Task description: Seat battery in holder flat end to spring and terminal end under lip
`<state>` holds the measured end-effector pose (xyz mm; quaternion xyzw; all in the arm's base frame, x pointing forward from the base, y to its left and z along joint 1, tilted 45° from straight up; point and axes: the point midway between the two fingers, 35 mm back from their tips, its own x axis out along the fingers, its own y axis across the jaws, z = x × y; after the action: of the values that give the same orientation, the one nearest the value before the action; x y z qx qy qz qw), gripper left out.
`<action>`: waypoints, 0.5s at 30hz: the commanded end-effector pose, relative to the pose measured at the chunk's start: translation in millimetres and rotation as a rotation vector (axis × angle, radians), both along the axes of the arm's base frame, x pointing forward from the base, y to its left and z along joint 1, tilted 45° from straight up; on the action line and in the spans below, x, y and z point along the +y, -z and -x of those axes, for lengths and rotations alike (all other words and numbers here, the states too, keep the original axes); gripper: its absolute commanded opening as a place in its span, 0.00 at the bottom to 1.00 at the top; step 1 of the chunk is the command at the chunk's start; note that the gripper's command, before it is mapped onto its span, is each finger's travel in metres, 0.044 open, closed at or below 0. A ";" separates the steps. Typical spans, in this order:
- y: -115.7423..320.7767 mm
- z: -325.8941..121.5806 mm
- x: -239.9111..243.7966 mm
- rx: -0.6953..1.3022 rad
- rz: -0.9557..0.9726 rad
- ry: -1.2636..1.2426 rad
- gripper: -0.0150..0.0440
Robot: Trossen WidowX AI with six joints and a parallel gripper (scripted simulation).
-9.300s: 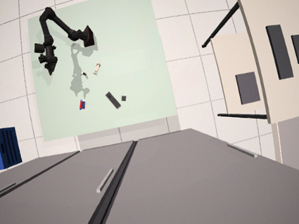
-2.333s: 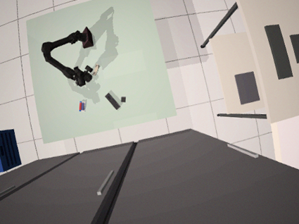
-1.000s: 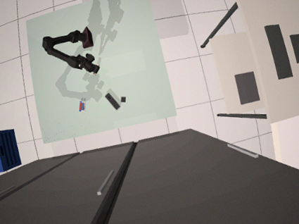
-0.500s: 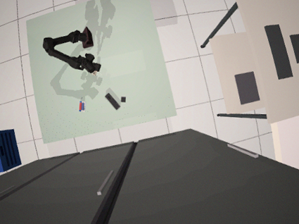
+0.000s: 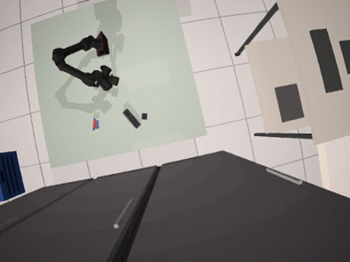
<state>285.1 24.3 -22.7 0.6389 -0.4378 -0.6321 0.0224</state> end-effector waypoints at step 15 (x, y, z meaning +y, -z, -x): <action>6.2 -6.9 -12.2 0.120 -0.097 0.113 0.36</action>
<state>290.9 14.3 -27.7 0.5873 -0.4409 -0.6787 -0.0094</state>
